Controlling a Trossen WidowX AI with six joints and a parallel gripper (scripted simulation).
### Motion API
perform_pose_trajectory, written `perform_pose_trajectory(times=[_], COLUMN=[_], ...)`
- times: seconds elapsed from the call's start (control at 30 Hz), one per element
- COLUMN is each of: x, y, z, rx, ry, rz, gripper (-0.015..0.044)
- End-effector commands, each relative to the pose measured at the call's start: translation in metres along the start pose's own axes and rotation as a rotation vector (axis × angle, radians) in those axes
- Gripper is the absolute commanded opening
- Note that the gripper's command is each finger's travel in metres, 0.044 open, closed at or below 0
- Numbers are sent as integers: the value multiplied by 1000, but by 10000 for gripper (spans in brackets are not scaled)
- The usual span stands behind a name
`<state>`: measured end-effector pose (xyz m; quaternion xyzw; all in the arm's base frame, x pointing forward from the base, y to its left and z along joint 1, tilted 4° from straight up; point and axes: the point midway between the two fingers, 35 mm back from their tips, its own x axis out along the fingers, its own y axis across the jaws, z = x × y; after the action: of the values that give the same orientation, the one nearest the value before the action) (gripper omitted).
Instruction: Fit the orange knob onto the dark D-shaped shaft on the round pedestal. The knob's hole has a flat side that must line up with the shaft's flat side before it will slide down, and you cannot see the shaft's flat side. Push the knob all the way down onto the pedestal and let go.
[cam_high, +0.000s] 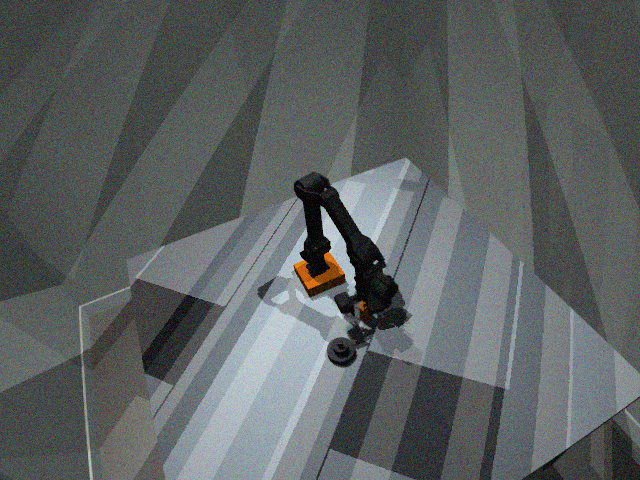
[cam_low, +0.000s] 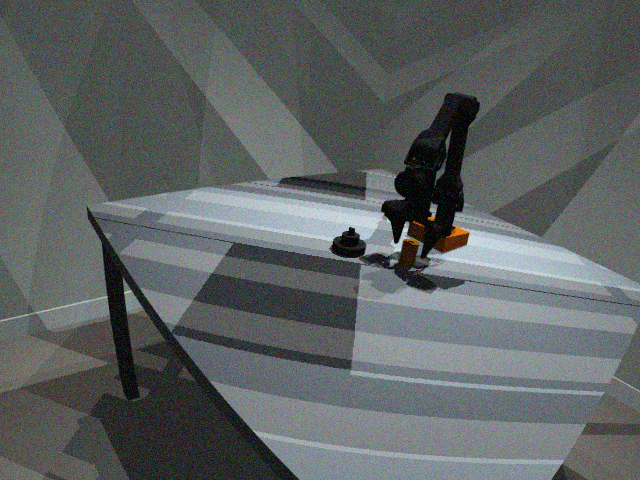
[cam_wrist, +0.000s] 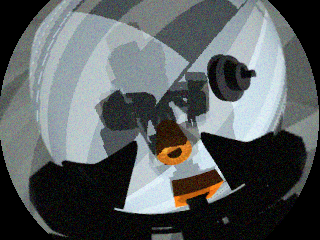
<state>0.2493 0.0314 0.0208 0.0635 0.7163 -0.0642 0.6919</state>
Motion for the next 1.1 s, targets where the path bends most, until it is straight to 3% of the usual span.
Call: perform_pose_trajectory(times=[0.0, 0.53, 0.87, 1.07], x=[8, 30, 30, 30], y=[-1, -2, -2, -2], z=[-1, -3, -3, -3], rx=[2, 4, 4, 4], ry=[3, 3, 3, 3], rz=[-7, -7, -7, -7], gripper=[440, 440, 177, 138])
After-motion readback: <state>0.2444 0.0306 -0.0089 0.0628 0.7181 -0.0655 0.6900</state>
